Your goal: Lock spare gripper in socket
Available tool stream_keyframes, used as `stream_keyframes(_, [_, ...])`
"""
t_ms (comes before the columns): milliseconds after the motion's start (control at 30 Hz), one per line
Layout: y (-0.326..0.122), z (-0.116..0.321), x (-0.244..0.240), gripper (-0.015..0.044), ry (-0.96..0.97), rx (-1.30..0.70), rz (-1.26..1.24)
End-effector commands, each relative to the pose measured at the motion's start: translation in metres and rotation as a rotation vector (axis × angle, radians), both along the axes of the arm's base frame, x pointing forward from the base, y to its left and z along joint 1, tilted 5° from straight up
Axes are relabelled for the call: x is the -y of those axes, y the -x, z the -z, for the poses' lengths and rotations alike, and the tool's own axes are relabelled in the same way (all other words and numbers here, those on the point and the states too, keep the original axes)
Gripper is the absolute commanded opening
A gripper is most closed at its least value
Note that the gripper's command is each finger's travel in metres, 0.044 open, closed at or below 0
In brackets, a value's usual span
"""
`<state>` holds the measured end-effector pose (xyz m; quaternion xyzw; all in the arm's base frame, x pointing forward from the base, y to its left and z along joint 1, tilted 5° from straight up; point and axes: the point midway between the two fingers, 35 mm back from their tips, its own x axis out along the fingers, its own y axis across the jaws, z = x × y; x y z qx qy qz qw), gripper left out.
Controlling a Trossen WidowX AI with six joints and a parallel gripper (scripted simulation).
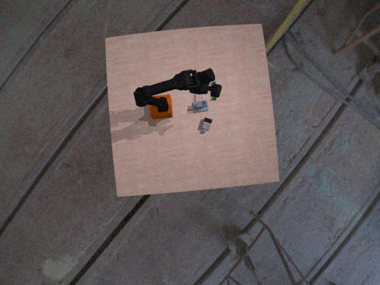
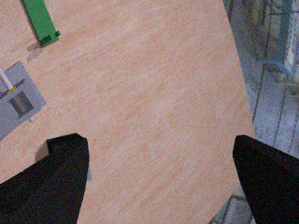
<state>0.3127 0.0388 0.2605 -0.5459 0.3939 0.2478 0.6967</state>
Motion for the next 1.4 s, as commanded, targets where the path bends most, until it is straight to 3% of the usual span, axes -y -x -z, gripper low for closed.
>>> stream_keyframes(0, [-0.001, 0.048, -0.027, 0.03, 0.026, -0.19, -0.124])
stream_keyframes(333, [0.028, 0.154, -0.086, 0.03, 0.085, -0.644, -0.413])
stream_keyframes(533, [0.029, 0.162, -0.086, 0.03, 0.086, -0.652, -0.417])
stream_keyframes(767, [0.028, 0.222, -0.076, 0.03, 0.087, -0.652, -0.415])
stream_keyframes(1367, [0.026, 0.246, -0.076, 0.03, 0.087, -0.652, -0.415])
